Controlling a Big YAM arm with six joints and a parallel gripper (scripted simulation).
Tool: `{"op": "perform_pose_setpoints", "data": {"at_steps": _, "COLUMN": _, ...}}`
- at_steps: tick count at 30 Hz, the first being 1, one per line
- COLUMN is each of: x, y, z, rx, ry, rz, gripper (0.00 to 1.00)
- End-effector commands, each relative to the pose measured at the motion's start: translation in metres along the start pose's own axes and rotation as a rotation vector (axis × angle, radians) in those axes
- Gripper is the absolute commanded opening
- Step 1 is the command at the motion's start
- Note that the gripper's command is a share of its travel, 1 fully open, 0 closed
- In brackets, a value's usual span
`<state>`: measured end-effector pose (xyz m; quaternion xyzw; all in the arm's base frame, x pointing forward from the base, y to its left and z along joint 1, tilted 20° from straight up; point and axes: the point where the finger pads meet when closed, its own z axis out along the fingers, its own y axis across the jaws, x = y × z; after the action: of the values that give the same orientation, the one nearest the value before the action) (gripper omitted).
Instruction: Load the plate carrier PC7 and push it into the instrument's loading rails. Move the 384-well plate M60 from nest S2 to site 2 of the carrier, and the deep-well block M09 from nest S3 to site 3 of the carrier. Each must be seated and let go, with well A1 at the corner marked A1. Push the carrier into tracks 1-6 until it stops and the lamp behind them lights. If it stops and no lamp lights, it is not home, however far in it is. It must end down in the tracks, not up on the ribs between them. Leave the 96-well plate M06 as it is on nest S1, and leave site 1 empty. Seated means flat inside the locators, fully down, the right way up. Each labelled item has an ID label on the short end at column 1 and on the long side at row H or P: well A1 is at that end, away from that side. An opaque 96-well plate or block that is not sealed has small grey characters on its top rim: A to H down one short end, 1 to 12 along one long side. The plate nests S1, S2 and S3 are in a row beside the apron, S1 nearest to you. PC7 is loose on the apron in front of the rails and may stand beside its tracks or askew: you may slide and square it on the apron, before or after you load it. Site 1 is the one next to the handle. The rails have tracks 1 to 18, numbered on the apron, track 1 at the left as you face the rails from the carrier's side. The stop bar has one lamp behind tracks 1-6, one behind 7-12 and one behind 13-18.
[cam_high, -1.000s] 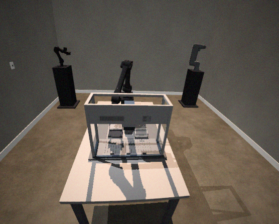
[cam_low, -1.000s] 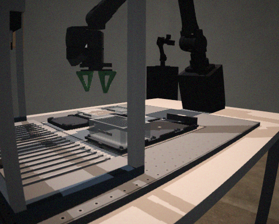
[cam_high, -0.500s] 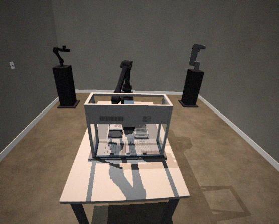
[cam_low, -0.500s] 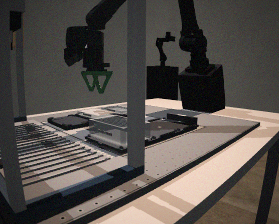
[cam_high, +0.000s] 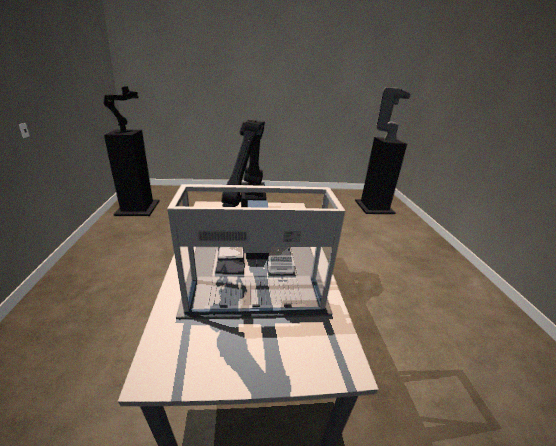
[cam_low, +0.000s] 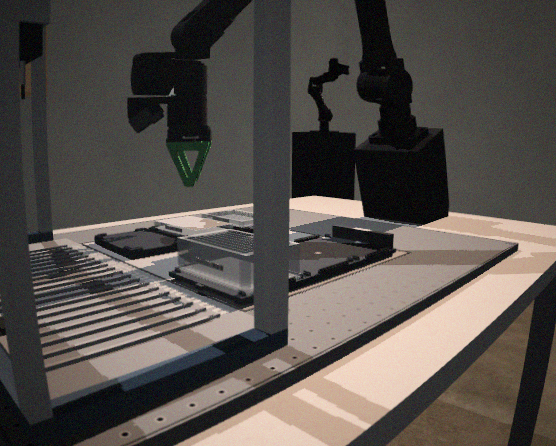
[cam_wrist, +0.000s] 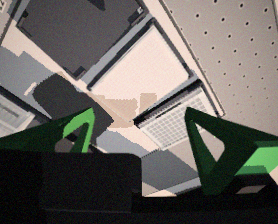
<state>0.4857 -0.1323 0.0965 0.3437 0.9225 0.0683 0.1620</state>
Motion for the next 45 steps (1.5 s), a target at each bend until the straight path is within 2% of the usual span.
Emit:
{"op": "perform_pose_setpoints", "data": {"at_steps": 1, "x": -0.012, "y": 0.012, "z": -0.012, "rx": -0.029, "ry": -0.04, "rz": 0.153, "gripper": 1.0}}
{"op": "perform_pose_setpoints", "data": {"at_steps": 11, "x": -0.012, "y": 0.012, "z": -0.012, "rx": -0.034, "ry": -0.034, "rz": 0.486, "gripper": 1.0}}
{"op": "perform_pose_setpoints", "data": {"at_steps": 13, "x": -0.012, "y": 0.012, "z": -0.012, "rx": -0.034, "ry": -0.034, "rz": 0.486, "gripper": 1.0}}
{"op": "perform_pose_setpoints", "data": {"at_steps": 24, "x": -0.012, "y": 0.011, "z": -0.012, "rx": -0.039, "ry": -0.027, "rz": 0.842, "gripper": 1.0}}
{"op": "perform_pose_setpoints", "data": {"at_steps": 27, "x": -0.011, "y": 0.011, "z": -0.012, "rx": -0.039, "ry": -0.027, "rz": 0.842, "gripper": 1.0}}
{"op": "perform_pose_setpoints", "data": {"at_steps": 28, "x": -0.004, "y": 0.008, "z": 0.004, "rx": -0.017, "ry": -0.007, "rz": 0.842, "gripper": 1.0}}
{"op": "perform_pose_setpoints", "data": {"at_steps": 31, "x": 0.0, "y": 0.007, "z": 0.008, "rx": -0.011, "ry": -0.002, "rz": 0.841, "gripper": 1.0}}
{"op": "perform_pose_setpoints", "data": {"at_steps": 45, "x": -0.005, "y": 0.009, "z": 0.044, "rx": -0.016, "ry": -0.011, "rz": 0.84, "gripper": 1.0}}
